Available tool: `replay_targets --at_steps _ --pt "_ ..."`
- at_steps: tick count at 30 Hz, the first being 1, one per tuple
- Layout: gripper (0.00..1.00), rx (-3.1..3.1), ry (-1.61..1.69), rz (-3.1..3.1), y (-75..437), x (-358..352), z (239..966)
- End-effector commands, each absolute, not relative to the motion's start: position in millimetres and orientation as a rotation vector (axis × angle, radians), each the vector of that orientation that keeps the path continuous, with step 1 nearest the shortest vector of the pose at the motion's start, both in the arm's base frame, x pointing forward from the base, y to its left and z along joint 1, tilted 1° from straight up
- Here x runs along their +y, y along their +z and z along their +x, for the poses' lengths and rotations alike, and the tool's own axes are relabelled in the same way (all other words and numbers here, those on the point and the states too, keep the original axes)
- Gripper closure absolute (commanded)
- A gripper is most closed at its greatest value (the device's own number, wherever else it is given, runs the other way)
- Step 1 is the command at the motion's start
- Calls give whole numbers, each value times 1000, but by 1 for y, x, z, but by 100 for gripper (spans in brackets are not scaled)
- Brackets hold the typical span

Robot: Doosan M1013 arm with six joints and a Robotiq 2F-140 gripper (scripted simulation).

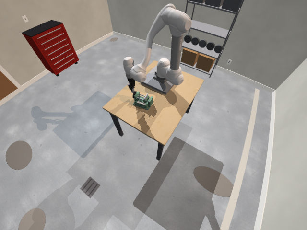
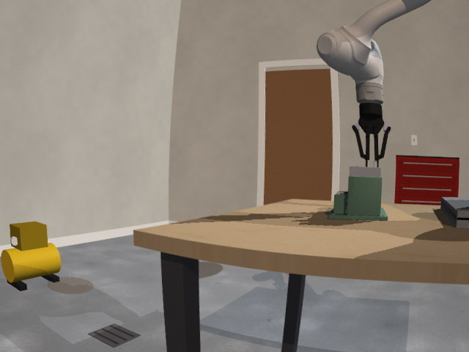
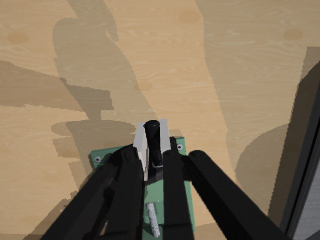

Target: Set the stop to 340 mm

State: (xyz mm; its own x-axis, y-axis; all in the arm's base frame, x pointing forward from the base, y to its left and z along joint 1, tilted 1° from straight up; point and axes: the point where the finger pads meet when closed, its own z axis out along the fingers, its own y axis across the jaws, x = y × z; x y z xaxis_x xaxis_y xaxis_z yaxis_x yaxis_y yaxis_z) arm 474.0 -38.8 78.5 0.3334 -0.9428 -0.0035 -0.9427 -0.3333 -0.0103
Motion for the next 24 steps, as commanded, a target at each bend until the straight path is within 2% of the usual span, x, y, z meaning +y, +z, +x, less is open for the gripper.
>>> replay_targets --at_steps 1,24 --pt "96 1805 -13 -2550 84 -35 482" --pt "96 1805 -13 -2550 84 -24 511"
